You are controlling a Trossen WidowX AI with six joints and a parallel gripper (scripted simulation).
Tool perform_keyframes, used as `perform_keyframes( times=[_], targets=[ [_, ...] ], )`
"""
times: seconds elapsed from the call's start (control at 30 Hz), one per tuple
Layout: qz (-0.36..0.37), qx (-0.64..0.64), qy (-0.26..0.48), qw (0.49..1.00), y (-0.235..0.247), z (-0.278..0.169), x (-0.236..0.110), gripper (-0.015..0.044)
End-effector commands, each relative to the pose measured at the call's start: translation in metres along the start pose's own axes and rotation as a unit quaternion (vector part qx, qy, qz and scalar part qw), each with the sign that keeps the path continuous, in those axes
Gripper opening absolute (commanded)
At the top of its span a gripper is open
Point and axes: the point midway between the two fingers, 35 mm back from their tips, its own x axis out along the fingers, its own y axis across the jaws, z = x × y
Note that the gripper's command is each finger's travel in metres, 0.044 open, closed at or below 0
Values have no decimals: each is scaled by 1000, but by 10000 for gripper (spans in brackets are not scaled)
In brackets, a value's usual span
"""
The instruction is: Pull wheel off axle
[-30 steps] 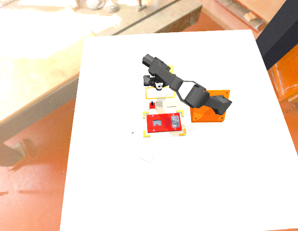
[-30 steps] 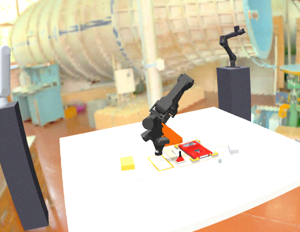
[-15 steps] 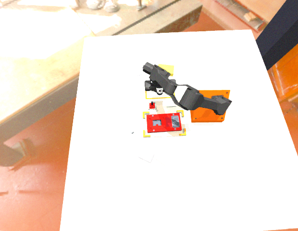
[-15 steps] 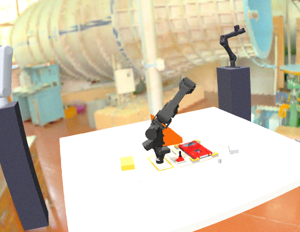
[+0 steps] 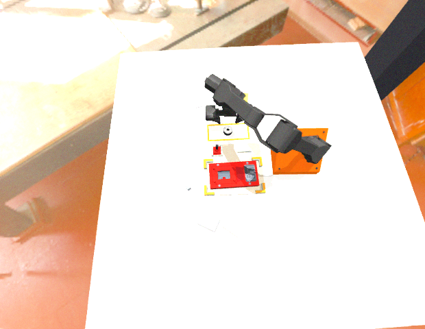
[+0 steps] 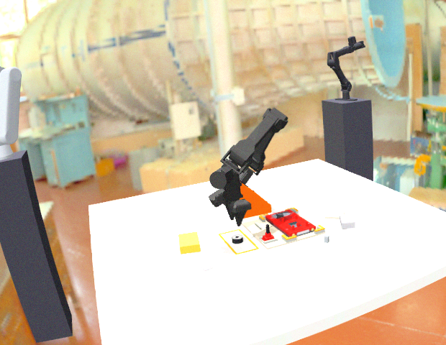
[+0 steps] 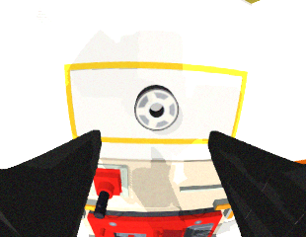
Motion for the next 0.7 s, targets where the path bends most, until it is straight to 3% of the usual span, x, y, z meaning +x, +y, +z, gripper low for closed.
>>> perform_keyframes(
  times=[0.0, 0.07, 0.2, 0.67],
  targets=[
    [-10, 2, 3, 1000, -18, -7, -7, 379],
    [-12, 1, 2, 1000, -42, -16, -24, 431],
    [-15, 0, 3, 1000, -82, -35, -46, 440],
    [-15, 0, 3, 1000, -84, -36, -46, 440]
  ],
)
